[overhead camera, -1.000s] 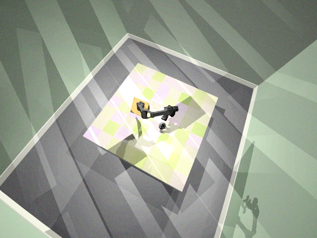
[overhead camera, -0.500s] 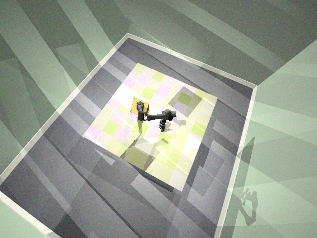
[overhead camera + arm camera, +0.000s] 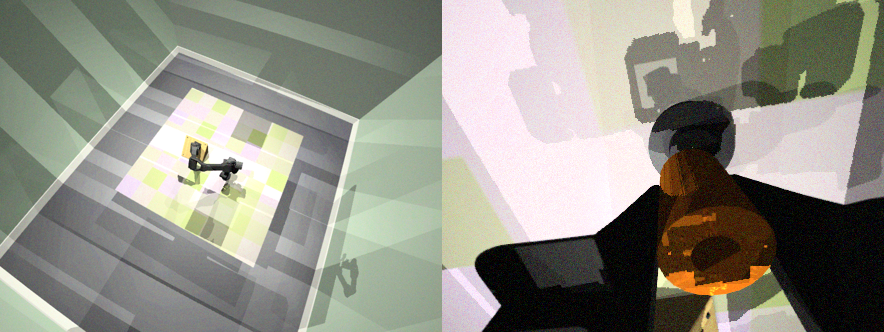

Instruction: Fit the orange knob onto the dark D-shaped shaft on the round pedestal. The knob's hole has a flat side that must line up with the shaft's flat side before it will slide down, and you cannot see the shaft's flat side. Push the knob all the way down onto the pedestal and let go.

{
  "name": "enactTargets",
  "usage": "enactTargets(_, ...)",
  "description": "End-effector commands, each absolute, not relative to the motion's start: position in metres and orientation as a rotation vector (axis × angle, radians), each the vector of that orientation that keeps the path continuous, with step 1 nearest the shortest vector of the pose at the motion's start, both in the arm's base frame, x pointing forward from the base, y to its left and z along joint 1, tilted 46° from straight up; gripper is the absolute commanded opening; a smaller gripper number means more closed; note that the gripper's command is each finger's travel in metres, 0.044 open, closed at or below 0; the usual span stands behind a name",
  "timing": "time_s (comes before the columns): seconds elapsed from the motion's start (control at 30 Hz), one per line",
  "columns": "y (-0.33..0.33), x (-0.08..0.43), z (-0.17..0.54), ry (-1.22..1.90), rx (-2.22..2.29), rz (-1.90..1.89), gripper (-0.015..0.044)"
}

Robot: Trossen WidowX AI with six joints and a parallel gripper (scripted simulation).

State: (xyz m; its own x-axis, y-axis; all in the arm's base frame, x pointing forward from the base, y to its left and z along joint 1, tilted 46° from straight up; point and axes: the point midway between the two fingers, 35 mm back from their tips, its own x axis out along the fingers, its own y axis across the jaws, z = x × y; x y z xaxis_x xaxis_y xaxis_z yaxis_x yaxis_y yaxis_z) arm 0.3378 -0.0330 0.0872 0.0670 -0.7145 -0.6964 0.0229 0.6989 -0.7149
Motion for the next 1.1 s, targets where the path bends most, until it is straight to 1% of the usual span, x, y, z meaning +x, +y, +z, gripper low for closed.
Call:
enactTargets(0.0, -0.039, 0.337, 0.094, 1.398, -0.631, -0.613, 0.0000)
enactTargets(0.37, -0.058, 0.339, 0.076, 1.397, -0.632, -0.614, 0.0000)
enactTargets(1.07, -0.057, 0.342, 0.077, 1.394, -0.626, -0.619, 0.0000)
